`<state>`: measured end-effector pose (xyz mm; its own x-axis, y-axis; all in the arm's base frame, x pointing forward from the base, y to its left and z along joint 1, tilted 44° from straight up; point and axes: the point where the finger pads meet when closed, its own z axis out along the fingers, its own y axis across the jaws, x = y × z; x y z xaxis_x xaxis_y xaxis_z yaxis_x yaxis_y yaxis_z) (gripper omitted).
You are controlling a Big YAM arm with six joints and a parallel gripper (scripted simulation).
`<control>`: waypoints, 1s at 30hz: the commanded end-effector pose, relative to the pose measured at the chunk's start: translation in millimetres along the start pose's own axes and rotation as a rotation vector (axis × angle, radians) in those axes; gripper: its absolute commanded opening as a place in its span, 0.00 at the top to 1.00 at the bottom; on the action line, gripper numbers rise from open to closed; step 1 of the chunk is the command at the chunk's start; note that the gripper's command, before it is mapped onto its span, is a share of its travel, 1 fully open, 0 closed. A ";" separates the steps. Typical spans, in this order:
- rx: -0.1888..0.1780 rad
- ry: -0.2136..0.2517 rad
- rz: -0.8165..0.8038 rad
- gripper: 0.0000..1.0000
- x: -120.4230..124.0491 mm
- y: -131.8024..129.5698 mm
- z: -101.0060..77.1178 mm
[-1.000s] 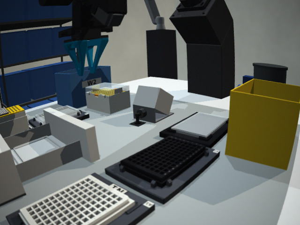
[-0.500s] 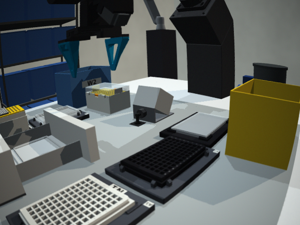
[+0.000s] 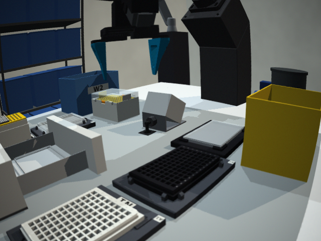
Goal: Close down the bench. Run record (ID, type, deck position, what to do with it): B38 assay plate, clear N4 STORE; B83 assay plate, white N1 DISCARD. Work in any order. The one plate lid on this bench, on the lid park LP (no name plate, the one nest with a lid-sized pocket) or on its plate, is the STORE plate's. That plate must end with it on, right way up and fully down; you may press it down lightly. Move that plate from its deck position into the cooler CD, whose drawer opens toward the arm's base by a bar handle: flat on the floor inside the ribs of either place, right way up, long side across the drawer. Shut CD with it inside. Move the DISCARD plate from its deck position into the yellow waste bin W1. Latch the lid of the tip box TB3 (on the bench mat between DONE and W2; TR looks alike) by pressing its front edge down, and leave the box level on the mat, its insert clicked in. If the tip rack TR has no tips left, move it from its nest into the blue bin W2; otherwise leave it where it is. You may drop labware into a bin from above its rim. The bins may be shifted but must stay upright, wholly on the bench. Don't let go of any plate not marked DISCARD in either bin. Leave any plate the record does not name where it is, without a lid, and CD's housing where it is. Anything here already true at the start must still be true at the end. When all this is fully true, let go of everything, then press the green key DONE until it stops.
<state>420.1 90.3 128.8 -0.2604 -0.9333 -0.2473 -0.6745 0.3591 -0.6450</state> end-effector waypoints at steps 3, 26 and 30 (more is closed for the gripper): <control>0.020 -0.030 0.229 0.00 -11.9 8.5 -7.1; -0.005 -0.011 0.888 0.00 -30.4 93.7 0.5; -0.005 -0.010 1.021 0.00 -34.6 109.4 0.4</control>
<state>361.7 152.8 75.9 -0.6753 -0.3273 -0.6610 -0.2351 0.9449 -0.2277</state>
